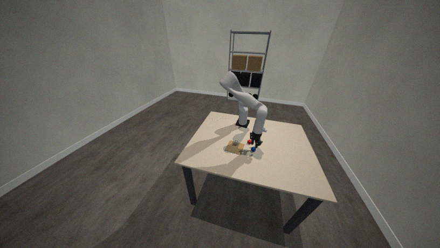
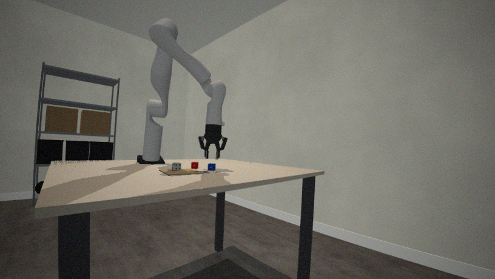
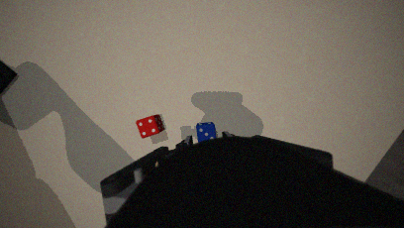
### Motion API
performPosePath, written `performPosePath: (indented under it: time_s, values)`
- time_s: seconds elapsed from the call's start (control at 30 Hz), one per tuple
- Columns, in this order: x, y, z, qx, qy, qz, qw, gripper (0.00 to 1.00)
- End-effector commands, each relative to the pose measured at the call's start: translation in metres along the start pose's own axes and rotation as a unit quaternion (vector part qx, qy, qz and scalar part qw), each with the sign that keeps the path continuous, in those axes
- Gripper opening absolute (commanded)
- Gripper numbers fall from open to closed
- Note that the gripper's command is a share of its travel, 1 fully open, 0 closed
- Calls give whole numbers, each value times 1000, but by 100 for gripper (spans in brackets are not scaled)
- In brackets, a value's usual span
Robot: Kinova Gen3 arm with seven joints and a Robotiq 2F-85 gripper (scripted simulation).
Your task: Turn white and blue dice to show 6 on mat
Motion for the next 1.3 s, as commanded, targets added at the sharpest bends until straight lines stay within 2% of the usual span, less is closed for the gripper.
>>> performPosePath:
  time_s: [0.0, 0.33, 1.27]
  values:
    - [-1, -4, 5, 3, 0, -2, 1000, 46]
    - [-1, -4, 11, 3, 0, -2, 1000, 46]
    - [-1, -4, 12, 3, 0, -2, 1000, 46]
Point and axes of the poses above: the point where the finger pads meet when closed, its own z axis out along the fingers, its own x axis across the jaws, y = z × x, the point moved 3 cm from there along -z, back along the fingers, and after that the axes turned 4 degrees about z, right-handed, at the moved point
